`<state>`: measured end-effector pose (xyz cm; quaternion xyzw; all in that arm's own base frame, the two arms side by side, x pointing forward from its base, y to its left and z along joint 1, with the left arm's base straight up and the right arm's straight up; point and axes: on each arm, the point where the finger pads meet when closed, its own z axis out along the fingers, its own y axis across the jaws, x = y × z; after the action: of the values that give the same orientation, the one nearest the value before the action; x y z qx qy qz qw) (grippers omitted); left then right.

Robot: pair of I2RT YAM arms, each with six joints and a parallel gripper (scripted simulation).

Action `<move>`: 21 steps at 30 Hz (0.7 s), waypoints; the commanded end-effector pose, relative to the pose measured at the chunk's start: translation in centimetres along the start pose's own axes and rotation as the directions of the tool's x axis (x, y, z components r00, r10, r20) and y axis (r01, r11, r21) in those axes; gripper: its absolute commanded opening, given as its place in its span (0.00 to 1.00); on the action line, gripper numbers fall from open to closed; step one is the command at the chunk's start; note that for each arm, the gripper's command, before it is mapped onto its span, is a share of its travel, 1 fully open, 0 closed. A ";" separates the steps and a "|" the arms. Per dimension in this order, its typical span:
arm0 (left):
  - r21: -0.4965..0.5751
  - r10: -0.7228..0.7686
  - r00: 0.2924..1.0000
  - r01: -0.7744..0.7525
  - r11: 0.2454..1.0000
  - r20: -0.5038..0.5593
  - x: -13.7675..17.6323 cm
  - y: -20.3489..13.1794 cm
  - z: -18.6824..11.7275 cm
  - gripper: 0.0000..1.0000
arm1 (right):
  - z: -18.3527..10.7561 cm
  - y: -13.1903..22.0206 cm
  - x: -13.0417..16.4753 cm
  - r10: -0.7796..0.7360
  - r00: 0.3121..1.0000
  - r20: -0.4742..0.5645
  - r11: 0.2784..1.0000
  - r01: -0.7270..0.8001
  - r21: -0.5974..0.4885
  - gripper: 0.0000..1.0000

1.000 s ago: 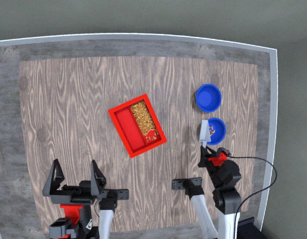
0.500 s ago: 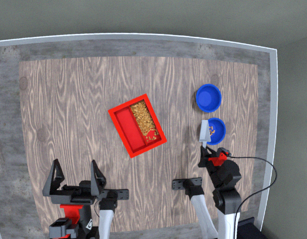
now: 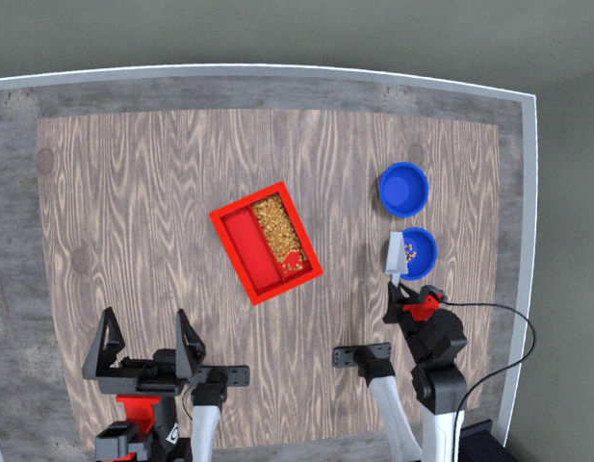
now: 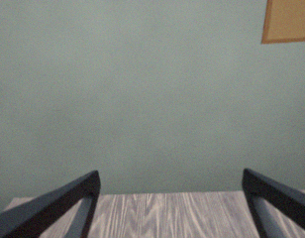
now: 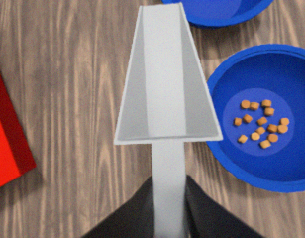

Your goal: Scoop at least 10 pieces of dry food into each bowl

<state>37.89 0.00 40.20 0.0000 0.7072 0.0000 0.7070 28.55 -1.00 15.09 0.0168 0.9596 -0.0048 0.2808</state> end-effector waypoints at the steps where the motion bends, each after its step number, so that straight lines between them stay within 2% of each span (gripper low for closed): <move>1: 0.000 -0.004 0.998 0.004 1.000 0.059 -2.2 0.0 -0.5 1.00 | -0.7 0.0 -1.1 -0.004 0.999 0.042 1.000 0.004 0.001 0.00; 13: 0.000 -0.004 0.998 0.004 1.000 0.059 -2.2 0.0 -0.5 1.00 | -0.7 0.0 -1.1 -0.004 0.999 0.042 1.000 0.004 0.001 0.00; 14: 0.000 -0.004 0.998 0.004 1.000 0.059 -2.2 0.0 -0.5 1.00 | -0.5 0.8 -0.7 -0.009 1.000 -0.005 1.000 0.009 -0.024 0.00; 21: 0.000 -0.004 0.998 0.004 1.000 0.059 -2.2 0.0 -0.5 1.00 | -0.6 2.5 -0.4 -0.034 0.997 -0.068 0.999 0.032 -0.032 0.00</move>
<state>37.89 0.00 40.20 0.0000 0.7072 0.0000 0.7070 28.47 1.43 14.37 -0.0121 0.9692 0.0092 0.2459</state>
